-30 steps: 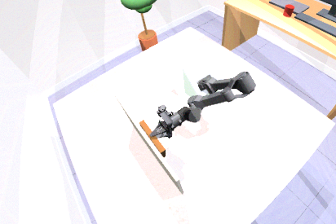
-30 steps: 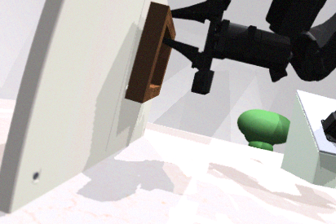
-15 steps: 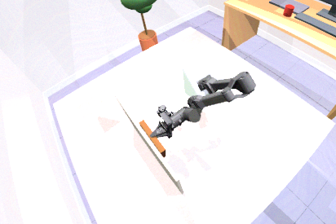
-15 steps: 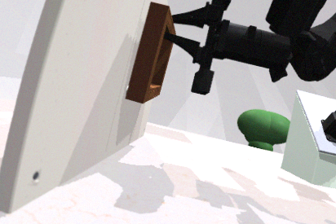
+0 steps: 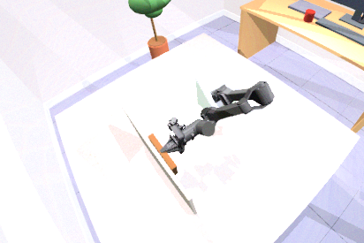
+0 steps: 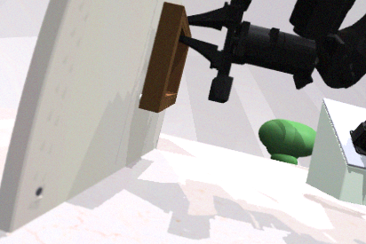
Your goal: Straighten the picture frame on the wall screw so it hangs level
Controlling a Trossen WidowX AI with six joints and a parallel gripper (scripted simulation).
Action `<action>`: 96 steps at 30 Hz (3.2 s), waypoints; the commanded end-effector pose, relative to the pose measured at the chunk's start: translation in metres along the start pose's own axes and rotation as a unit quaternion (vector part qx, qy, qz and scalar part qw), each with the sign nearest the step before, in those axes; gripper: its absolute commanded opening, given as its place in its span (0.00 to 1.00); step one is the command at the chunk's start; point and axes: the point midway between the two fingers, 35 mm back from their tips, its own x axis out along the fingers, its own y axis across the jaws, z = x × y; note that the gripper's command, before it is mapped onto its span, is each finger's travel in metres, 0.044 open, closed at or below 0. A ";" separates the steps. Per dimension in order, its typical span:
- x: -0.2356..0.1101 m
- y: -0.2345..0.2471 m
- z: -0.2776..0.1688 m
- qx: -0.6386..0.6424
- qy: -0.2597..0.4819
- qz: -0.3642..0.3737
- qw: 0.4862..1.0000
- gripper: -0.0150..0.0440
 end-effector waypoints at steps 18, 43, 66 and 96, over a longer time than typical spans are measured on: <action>0.000 0.006 0.000 0.002 0.001 -0.001 1.000 0.25; 0.000 0.006 0.001 0.002 0.001 -0.001 1.000 0.25; 0.000 0.006 0.003 0.002 0.001 -0.001 1.000 0.25; 0.000 0.003 0.008 0.002 0.001 -0.001 1.000 0.25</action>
